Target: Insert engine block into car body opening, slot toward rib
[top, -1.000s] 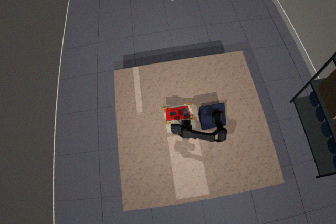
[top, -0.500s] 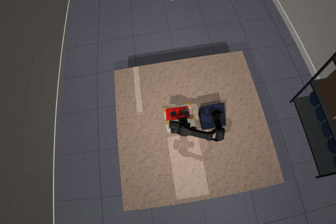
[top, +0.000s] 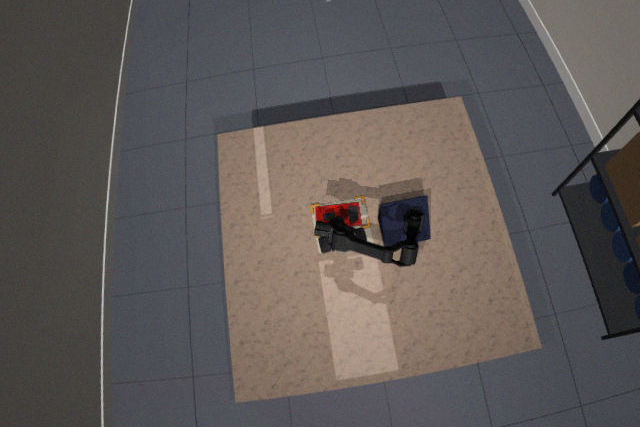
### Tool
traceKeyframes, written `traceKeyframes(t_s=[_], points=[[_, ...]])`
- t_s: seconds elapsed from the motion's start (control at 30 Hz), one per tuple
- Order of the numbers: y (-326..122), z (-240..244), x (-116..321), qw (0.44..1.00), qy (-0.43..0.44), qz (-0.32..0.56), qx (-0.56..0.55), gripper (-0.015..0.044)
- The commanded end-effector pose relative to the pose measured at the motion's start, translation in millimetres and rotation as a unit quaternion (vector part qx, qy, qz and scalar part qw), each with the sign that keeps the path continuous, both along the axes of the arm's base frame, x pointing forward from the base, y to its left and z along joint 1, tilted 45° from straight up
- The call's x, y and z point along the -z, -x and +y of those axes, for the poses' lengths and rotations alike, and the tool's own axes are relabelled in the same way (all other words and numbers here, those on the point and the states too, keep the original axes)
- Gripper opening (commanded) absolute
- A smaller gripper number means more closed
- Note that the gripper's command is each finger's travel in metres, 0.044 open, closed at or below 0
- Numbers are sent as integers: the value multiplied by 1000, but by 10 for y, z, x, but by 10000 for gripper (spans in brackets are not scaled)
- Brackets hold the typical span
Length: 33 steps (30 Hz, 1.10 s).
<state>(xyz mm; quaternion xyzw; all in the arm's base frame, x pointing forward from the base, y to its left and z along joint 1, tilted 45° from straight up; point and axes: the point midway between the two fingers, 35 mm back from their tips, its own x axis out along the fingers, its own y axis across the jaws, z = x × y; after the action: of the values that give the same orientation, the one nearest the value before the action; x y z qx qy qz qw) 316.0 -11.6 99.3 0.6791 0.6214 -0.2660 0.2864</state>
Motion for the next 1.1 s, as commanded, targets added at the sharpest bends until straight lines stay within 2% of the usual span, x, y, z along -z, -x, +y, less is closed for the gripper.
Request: traceKeyframes(t_s=[0.0,0.53,1.07], points=[[-64,-91,114,998,8,-39,-39,0],[-198,-335,532,970,24,-170,-175,0],[-263,-566,985,905,39,-295,-304,0]])
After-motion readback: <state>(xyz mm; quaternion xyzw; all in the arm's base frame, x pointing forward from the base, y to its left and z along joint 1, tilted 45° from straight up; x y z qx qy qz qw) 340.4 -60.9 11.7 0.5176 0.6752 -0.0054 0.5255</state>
